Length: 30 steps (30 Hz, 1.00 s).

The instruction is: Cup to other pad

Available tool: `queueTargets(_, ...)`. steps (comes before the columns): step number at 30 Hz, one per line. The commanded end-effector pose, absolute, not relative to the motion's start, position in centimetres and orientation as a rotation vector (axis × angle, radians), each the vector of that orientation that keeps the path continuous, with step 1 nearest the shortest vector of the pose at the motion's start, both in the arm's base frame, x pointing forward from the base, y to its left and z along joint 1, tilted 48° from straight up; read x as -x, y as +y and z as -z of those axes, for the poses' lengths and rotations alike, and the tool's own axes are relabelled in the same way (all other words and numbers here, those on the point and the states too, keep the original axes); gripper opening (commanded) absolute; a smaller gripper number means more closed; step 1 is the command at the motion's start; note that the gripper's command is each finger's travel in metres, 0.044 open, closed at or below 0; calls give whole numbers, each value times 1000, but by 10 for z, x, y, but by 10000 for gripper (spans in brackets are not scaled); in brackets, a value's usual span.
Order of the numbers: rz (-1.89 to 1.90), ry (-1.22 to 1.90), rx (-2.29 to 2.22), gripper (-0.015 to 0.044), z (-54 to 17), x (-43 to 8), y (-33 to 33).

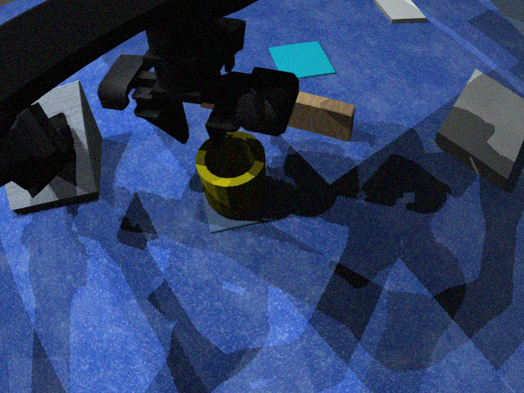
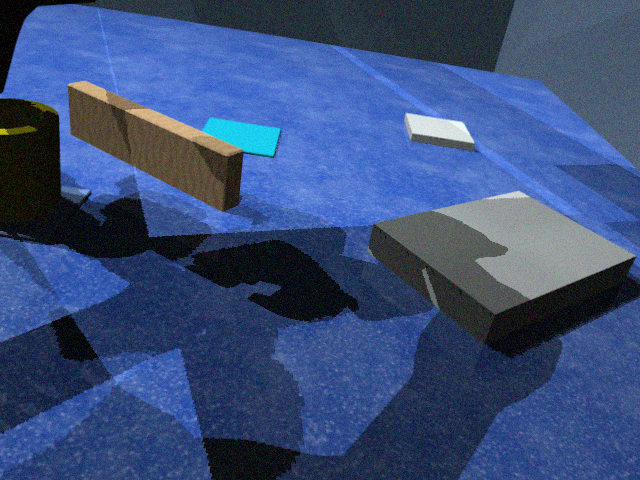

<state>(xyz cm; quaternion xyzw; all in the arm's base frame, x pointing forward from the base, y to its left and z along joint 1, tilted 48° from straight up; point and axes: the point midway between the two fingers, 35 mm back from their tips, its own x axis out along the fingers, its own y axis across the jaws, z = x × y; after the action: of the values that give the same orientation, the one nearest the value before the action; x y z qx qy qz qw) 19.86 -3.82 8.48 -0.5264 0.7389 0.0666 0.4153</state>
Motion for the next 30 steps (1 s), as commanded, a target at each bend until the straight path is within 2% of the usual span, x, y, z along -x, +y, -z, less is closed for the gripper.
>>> queueTargets(1, -167, 1855, 1326, 167, -81, -198, -43)
queueTargets(30, -160, 1858, 1329, 167, -53, -192, -75)
